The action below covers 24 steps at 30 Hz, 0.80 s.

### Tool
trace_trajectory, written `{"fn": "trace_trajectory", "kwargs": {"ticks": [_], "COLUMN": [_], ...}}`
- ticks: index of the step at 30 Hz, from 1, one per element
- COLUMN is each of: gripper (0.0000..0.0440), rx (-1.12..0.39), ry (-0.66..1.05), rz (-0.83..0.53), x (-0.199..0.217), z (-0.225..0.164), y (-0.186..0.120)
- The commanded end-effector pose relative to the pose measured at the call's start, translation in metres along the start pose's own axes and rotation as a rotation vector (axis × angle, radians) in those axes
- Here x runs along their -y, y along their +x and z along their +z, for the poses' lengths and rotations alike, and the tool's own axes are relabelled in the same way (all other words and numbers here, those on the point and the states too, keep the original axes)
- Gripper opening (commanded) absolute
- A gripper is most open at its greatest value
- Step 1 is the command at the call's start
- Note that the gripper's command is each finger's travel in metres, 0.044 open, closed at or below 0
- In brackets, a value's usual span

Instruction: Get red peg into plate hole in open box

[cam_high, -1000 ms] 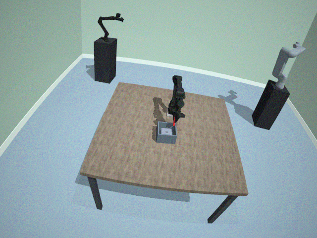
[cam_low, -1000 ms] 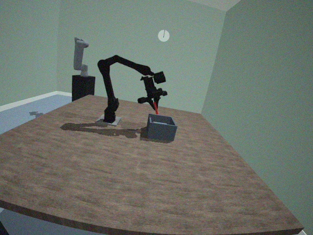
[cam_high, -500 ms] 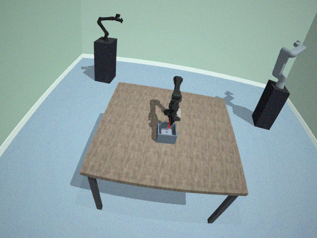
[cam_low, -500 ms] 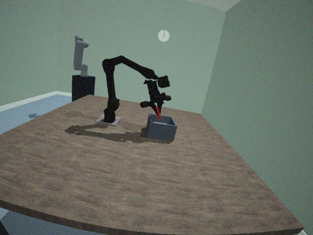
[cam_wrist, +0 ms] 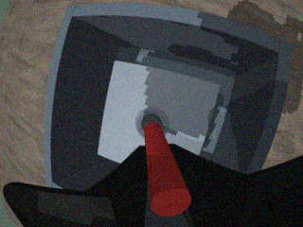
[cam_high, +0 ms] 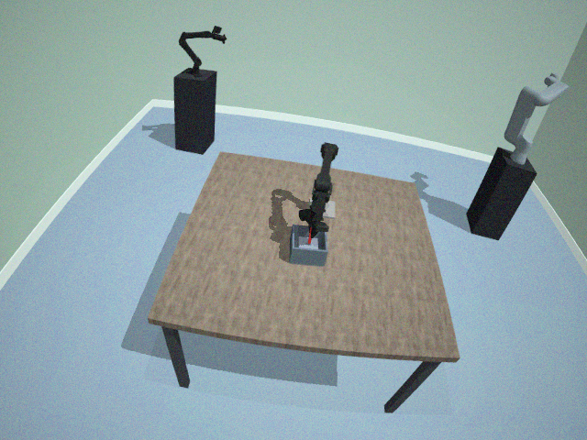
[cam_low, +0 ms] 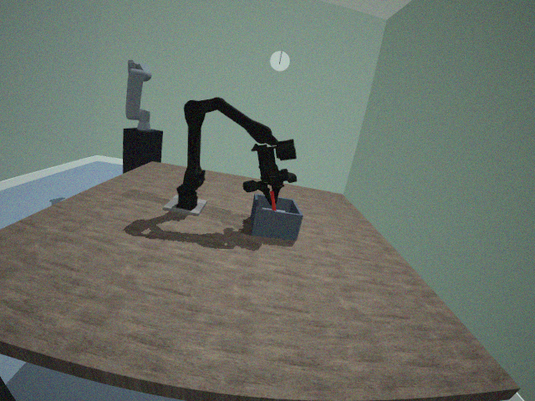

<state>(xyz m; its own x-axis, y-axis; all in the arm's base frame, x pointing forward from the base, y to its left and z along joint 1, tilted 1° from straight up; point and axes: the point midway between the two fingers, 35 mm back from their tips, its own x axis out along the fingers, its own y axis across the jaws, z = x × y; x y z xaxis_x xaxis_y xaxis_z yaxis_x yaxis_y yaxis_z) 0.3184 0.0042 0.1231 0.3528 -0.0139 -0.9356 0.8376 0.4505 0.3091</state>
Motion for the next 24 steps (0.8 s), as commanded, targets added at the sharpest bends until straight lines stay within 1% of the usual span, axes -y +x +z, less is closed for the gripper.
{"fn": "trace_trajectory", "kwargs": {"ticks": [1, 3, 6, 7, 12, 24], "gripper": [0.0034, 0.0073, 0.0149, 0.0167, 0.0174, 0.0168], "rx": [-0.013, -0.015, -0.018, -0.019, -0.02, -0.025], "ry": [-0.01, -0.018, -0.034, -0.041, -0.056, -0.104], "rz": [-0.025, -0.038, -0.059, -0.07, -0.091, -0.088], "x": [0.0, 0.001, 0.002, 0.003, -0.001, -0.021], "z": [0.002, 0.003, 0.006, 0.007, 0.011, 0.031], "y": [0.011, 0.016, 0.022, 0.023, 0.025, 0.02]}}
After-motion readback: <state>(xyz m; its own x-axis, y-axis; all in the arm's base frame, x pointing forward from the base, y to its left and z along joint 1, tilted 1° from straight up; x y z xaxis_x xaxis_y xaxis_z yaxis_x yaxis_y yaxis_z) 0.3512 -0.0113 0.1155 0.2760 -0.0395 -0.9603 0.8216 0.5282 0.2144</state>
